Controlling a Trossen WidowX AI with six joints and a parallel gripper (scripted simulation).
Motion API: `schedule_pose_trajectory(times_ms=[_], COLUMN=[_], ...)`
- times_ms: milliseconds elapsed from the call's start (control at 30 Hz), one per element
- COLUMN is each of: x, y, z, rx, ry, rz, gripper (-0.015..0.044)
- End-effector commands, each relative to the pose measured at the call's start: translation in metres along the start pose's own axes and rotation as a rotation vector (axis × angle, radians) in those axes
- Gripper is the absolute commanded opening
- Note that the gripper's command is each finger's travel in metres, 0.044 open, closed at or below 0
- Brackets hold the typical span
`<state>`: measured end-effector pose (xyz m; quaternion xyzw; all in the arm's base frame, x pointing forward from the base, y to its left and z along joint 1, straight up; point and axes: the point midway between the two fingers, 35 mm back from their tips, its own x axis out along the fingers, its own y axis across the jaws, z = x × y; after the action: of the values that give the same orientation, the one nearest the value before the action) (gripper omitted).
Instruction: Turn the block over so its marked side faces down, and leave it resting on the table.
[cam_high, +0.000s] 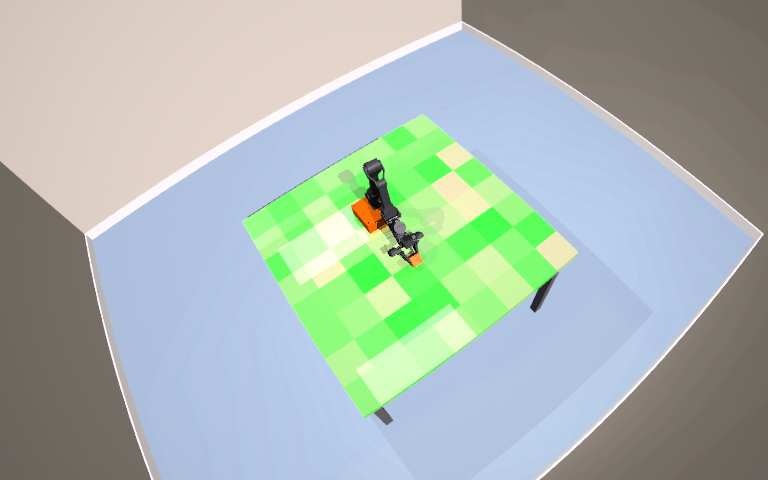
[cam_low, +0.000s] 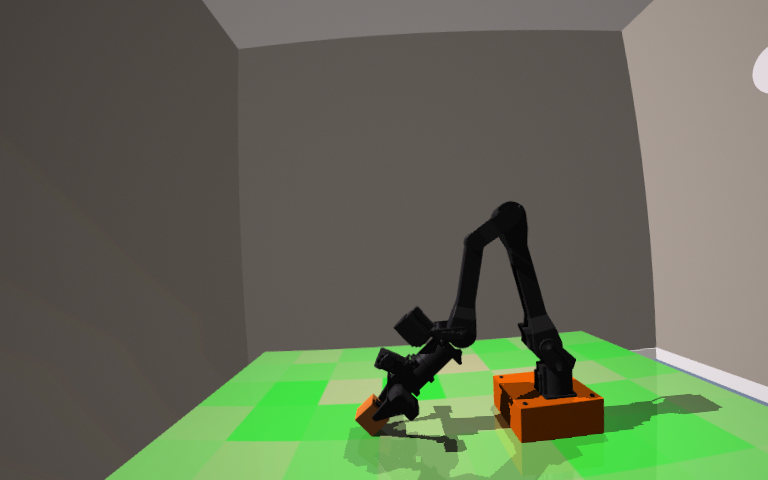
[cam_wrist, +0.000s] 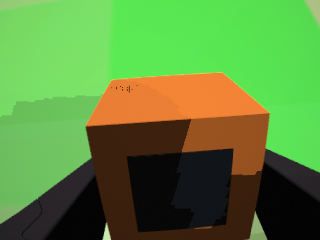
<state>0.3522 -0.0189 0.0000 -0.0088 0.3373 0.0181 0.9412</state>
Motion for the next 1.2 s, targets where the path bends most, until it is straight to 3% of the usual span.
schedule_pose_trajectory(times_ms=[0,433,1033,1167], x=[0.001,-0.013,-0.016,-0.016], y=[0.001,0.003,0.003,0.003], z=[-0.011,-0.016,-0.014,-0.014], rx=[0.005,0.000,0.000,0.000], ry=[-0.024,-0.190,-0.222,-0.222], rz=[0.004,0.004,0.004,0.004], gripper=[0.0000,0.0000,0.0000,0.0105])
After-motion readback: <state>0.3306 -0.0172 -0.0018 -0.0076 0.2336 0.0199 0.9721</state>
